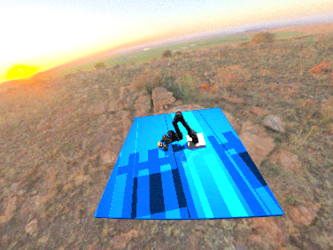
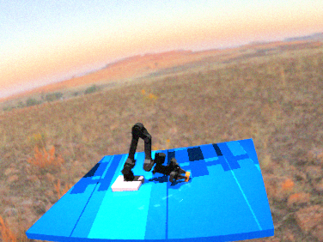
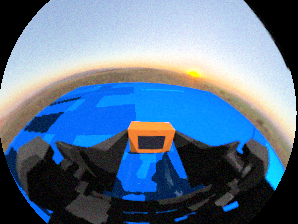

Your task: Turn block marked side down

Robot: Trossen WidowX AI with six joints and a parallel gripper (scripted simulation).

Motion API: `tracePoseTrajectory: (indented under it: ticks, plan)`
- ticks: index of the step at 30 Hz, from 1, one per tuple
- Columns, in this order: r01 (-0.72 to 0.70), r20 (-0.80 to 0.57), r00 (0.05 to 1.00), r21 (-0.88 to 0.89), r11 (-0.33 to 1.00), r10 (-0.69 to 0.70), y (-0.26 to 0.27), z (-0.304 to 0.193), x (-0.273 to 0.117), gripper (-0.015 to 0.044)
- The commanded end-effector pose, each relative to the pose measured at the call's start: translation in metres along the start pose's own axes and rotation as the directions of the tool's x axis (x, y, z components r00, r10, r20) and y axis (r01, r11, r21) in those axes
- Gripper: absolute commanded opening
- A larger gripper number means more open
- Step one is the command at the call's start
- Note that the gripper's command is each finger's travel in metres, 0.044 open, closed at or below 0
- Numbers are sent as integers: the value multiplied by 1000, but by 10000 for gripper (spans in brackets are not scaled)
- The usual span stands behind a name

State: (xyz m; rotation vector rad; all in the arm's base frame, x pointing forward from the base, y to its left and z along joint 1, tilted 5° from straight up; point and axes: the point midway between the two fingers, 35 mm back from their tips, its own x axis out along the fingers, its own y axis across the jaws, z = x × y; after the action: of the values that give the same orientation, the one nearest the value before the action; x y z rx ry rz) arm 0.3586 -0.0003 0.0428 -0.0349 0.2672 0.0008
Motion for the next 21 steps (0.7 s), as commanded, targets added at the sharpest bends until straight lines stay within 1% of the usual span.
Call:
tracePoseTrajectory:
  ticks: [1, 2, 21]
  plan:
    - [-5, 2, 1000, -5, 1000, 5, 1, 0, 0, 420]
    - [-5, 2, 1000, -5, 1000, 5, 1, 0, 0, 440]
    - [-5, 2, 1000, -5, 1000, 5, 1, 0, 0, 440]
